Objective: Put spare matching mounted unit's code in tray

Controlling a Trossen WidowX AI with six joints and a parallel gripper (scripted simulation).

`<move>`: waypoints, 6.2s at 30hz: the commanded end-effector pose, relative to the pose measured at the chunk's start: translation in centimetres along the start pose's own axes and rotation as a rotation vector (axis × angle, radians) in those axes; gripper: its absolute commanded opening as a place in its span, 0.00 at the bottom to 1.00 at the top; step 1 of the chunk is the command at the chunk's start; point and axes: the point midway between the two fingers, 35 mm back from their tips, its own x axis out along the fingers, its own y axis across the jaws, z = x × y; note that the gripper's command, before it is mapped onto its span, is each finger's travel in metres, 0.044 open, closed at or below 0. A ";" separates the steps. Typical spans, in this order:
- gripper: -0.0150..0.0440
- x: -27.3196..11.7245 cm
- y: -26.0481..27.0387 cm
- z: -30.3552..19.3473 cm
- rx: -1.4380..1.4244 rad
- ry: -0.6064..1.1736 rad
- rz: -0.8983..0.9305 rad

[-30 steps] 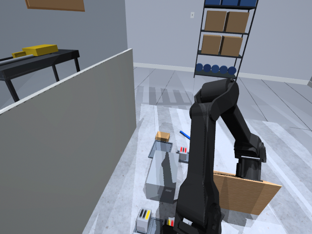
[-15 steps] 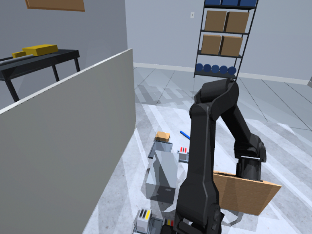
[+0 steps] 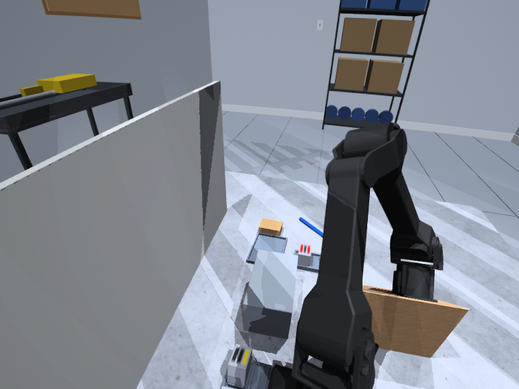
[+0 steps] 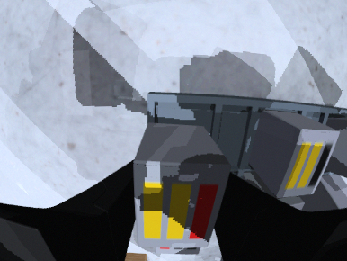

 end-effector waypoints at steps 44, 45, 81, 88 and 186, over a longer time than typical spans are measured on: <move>0.25 -13.1 0.6 0.1 0.005 -0.034 -0.011; 0.25 -13.3 0.1 -0.1 0.002 -0.039 -0.010; 0.25 -15.2 -17.5 -18.4 0.052 -0.148 -0.040; 0.25 -14.7 -19.2 -23.6 0.056 -0.133 -0.048; 0.25 -5.8 -20.0 -40.3 0.015 -0.013 -0.019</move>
